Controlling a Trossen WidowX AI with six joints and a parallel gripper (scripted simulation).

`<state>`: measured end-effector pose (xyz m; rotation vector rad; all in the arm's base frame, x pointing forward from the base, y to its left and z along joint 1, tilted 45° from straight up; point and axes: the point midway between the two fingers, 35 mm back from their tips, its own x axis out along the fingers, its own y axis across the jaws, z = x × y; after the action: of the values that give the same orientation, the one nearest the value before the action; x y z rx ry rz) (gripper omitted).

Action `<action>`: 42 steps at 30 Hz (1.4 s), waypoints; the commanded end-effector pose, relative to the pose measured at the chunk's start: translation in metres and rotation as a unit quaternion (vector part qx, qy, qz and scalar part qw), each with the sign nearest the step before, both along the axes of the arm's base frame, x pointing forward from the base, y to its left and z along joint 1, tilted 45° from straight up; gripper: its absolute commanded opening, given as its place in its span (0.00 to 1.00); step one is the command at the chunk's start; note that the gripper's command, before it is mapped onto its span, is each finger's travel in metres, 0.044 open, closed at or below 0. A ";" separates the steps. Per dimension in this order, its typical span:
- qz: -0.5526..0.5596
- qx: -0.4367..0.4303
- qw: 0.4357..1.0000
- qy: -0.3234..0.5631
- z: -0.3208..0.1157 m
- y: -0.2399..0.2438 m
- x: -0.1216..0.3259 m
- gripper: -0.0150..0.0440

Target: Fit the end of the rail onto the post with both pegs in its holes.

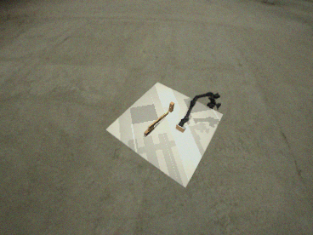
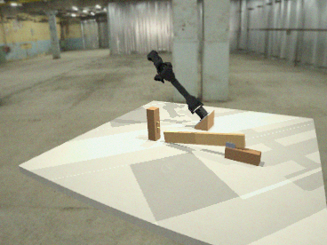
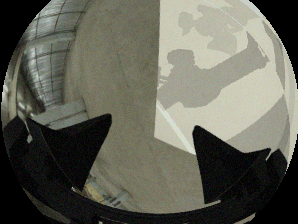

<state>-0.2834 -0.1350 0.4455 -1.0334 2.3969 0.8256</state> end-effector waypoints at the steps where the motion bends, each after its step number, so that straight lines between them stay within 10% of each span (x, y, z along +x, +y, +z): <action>1: 0.003 0.002 1.000 0.001 0.000 -0.001 0.000 0.98; 20: 0.490 0.227 0.814 0.211 -0.058 -0.176 0.138 1.00; 42: 0.783 0.265 0.192 0.529 -0.141 -0.208 0.422 1.00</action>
<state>0.1072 -0.3492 0.3165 -2.7481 -0.1406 3.1547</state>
